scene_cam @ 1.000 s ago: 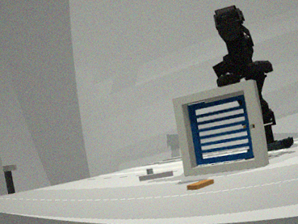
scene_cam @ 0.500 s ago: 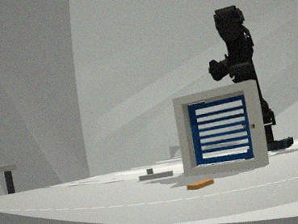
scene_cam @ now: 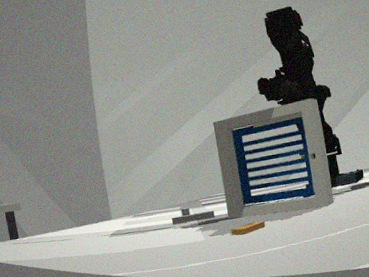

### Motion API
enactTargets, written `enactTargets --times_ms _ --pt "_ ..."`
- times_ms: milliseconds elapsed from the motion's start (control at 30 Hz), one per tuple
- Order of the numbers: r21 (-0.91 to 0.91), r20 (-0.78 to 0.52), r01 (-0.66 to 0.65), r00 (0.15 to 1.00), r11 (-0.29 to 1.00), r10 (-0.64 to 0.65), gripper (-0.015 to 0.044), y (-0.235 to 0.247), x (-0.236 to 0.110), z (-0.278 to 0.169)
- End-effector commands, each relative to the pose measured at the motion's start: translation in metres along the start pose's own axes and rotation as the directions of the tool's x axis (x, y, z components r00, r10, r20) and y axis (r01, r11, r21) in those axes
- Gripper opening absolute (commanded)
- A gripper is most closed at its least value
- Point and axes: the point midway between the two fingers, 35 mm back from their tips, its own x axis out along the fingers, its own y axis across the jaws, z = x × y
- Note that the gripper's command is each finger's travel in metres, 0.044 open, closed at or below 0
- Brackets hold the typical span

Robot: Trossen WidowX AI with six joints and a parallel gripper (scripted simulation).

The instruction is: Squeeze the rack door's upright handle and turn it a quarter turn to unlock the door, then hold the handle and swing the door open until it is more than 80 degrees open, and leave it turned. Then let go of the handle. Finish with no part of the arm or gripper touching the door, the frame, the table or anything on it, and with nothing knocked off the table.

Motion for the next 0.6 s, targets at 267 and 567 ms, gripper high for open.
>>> enactTargets --times_ms 267,567 --pt "0.022 0.003 0.0 1.0 1.0 -0.001 0.0065 0.0001 0.0004 0.0004" --pt "0.022 0.003 0.0 1.0 1.0 -0.001 0.001 0.0001 0.0004 0.0004"
